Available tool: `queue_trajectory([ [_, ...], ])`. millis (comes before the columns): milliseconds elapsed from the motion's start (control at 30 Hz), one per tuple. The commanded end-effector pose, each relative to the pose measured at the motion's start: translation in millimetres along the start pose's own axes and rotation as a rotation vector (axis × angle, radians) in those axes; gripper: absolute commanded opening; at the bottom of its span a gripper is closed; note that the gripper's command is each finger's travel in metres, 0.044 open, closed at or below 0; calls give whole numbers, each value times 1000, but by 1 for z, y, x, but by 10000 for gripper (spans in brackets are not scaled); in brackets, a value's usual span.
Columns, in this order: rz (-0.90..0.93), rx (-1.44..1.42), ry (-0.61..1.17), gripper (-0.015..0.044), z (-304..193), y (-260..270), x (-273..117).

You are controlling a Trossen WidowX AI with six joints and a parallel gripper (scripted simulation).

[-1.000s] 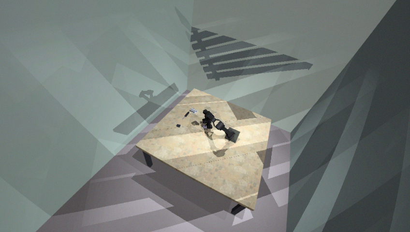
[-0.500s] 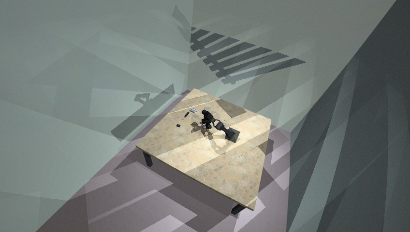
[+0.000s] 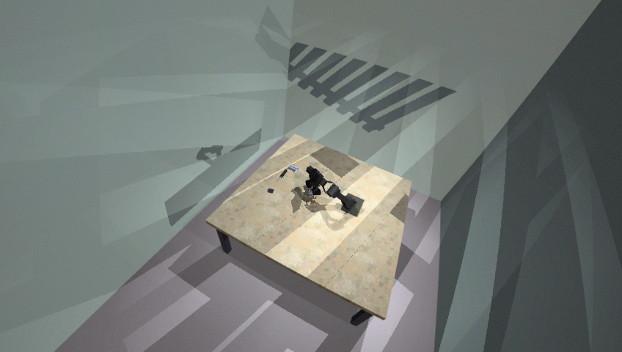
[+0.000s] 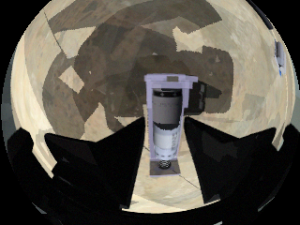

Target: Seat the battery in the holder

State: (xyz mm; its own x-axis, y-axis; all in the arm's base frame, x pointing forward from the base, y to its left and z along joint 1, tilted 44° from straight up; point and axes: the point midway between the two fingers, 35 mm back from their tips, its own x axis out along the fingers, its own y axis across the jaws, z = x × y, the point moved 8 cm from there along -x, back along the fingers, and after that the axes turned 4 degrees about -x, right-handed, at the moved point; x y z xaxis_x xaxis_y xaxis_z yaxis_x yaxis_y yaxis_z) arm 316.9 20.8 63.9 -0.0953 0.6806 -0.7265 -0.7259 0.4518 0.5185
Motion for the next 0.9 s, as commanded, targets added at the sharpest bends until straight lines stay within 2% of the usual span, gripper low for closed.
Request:
queue_trajectory([
  [0,-8,-9,-3,179,1,-1,-10],
  [300,-8,-10,-3,179,1,-1,-12],
  [400,-3,-2,-2,258,1,-3,-21],
  [633,-9,-8,0,440,1,-3,-79],
  [867,-9,-9,-1,440,1,-3,-85],
])
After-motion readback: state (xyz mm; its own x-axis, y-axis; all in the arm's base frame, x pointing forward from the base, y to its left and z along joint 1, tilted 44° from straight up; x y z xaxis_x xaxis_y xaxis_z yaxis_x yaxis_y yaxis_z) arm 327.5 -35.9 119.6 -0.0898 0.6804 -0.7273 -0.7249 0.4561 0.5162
